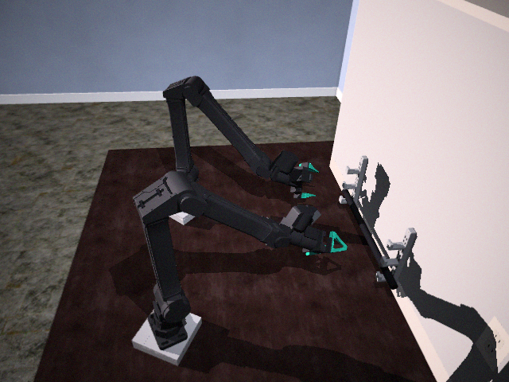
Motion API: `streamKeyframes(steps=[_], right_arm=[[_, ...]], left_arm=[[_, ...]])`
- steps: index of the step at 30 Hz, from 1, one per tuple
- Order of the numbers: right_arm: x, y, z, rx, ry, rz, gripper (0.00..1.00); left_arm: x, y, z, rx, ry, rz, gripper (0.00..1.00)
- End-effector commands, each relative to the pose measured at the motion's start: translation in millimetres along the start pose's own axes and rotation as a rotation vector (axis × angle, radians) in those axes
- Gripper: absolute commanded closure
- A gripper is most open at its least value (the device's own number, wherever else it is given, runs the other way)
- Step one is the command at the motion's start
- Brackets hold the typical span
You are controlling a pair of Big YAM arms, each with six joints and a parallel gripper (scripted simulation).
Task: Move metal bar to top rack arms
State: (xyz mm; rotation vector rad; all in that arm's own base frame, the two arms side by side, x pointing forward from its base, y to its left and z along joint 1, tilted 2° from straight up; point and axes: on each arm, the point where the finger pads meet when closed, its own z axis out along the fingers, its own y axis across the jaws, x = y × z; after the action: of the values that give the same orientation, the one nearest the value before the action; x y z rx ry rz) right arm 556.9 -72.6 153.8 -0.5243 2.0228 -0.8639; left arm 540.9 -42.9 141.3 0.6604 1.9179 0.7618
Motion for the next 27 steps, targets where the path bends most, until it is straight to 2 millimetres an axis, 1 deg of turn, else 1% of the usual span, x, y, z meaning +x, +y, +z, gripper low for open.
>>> streamKeyframes(steps=[1,10,12,27], right_arm=[[0,7,8,0.024,-0.020,-0.068,0.00],[3,9,28,0.094,-0.046,-0.171,0.00],[3,9,28,0.094,-0.046,-0.171,0.00],[9,14,60,0.209,-0.088,-0.339,0.00]], left_arm=[[-9,-5,5,-0.030,-0.039,0.057,0.00],[-14,-18,18,-0.086,-0.083,0.172,0.00],[-14,-18,18,-0.086,-0.083,0.172,0.00],[-22,-40,41,-0.176,-0.154,0.358,0.00]])
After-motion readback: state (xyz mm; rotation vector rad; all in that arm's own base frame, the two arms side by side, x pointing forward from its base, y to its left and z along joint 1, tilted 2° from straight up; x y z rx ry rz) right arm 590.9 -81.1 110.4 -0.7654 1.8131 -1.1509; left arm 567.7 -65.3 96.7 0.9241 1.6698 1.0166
